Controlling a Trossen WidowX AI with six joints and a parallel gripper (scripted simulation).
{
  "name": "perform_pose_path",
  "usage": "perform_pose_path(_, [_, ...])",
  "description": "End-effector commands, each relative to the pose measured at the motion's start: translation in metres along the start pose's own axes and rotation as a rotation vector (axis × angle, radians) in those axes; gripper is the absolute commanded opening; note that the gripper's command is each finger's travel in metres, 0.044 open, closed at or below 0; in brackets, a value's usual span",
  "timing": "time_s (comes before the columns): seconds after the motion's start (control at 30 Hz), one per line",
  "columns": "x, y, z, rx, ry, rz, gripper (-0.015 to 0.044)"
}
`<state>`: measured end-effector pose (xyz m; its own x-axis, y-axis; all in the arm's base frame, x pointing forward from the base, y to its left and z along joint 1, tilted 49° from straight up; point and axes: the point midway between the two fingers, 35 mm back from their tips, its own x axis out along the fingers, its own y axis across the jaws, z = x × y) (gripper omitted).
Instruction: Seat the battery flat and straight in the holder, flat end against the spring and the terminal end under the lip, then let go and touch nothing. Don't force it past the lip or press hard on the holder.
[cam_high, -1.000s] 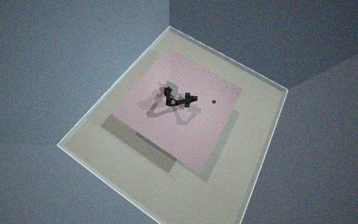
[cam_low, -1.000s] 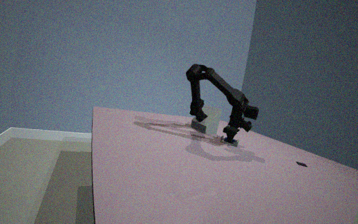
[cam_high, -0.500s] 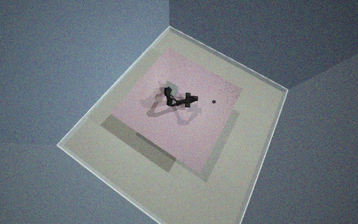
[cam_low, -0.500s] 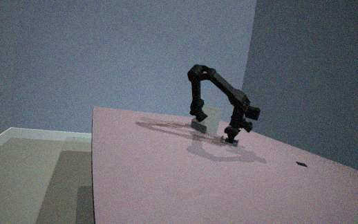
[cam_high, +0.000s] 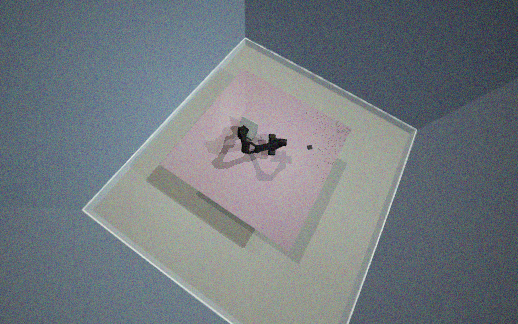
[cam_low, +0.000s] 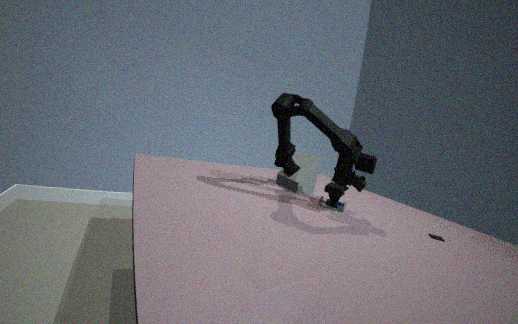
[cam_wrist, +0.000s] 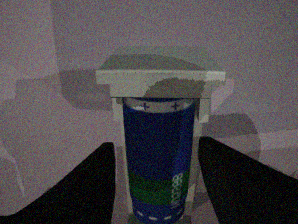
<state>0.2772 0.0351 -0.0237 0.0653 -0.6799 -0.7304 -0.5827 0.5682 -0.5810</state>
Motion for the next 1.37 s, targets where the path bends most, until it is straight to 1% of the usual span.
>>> perform_pose_path(0.0, [-0.007,0.001,0.001,0.002,-0.003,0.001,0.0189])
perform_pose_path(0.23, [-0.014,0.002,0.0,0.0,-0.004,0.002,0.0189])
perform_pose_path(0.3, [-0.017,0.003,0.0,-0.007,-0.001,-0.002,0.0242])
perform_pose_path(0.53, [-0.08,0.012,-0.003,-0.001,-0.005,0.005,0.0425])
perform_pose_path(0.57, [-0.084,0.012,-0.003,-0.001,-0.005,0.005,0.044])
perform_pose_path(1.33, [-0.086,0.014,-0.003,0.0,-0.004,0.005,0.044])
